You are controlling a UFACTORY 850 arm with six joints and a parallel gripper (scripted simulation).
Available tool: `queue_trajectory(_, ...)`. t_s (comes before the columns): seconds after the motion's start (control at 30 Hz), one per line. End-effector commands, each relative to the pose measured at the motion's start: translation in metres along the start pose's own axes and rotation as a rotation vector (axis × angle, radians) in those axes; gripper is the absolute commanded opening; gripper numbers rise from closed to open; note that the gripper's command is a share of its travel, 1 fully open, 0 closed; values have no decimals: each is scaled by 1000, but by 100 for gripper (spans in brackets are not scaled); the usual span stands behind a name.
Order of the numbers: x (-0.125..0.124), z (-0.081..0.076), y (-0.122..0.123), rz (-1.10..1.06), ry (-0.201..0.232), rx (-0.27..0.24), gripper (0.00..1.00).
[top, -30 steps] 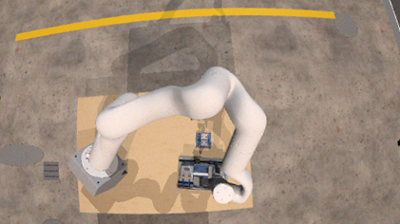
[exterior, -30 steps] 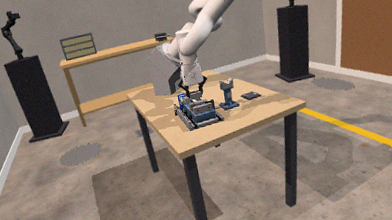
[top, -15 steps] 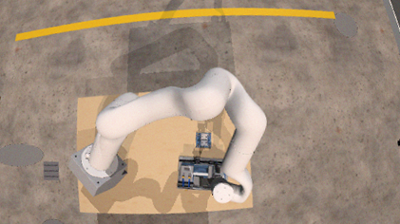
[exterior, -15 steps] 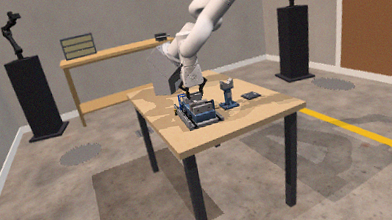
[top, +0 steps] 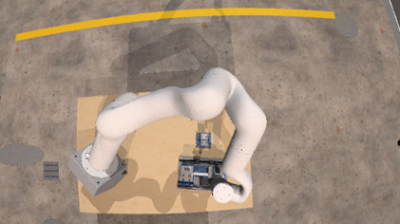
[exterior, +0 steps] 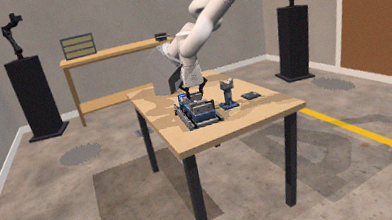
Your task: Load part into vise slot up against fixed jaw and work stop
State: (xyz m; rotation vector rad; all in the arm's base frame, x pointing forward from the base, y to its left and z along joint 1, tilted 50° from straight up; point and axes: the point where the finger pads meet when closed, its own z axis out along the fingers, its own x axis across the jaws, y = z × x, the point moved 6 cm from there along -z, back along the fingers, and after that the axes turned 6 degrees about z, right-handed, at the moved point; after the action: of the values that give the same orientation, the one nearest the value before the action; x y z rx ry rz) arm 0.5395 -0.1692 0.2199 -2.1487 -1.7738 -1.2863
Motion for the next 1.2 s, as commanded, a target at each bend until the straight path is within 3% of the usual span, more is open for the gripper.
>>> queue_trajectory(0.0, 0, -1, 1, 0, -1, -1, 0)
queue_trajectory(1.17, 0, 12, 1, 0, 0, -1, 0)
